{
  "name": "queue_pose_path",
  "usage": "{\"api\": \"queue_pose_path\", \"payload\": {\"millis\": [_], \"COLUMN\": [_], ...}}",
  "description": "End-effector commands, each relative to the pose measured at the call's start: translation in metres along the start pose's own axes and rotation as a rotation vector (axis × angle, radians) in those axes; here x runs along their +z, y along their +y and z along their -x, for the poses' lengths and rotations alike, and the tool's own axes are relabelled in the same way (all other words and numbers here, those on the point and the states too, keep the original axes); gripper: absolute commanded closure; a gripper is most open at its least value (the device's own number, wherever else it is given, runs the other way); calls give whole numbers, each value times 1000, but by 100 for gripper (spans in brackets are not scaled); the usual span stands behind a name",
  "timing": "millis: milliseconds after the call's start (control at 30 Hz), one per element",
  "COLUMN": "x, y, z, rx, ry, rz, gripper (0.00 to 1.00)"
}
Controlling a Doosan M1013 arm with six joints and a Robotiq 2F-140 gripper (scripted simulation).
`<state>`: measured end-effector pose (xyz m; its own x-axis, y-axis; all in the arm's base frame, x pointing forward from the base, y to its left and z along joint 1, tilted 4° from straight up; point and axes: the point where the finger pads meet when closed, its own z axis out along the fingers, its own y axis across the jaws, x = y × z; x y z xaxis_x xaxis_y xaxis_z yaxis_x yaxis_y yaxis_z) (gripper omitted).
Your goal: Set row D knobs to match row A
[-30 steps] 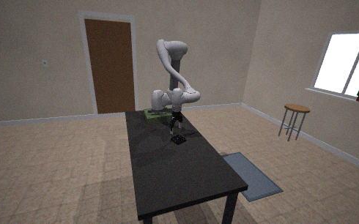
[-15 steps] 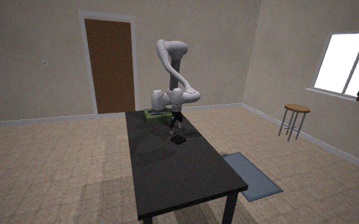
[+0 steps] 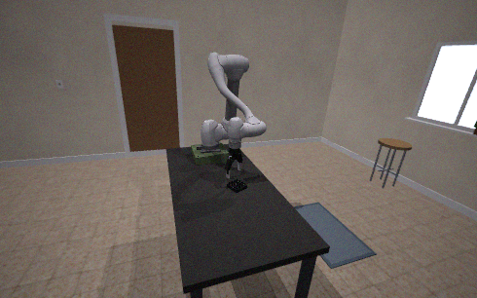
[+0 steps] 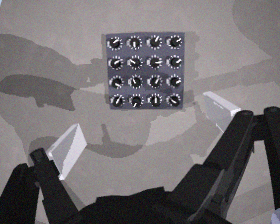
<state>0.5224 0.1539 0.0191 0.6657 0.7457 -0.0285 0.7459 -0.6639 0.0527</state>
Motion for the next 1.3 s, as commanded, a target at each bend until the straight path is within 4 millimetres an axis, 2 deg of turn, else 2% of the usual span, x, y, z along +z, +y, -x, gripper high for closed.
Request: {"api": "queue_pose_path", "payload": {"millis": [0, 933, 1267], "x": [-1, -1, -1], "y": [0, 0, -3], "z": [0, 1, 13], "rx": [-9, -9, -6], "ry": [2, 2, -1], "rz": [6, 6, 9], "gripper": [0, 0, 0]}}
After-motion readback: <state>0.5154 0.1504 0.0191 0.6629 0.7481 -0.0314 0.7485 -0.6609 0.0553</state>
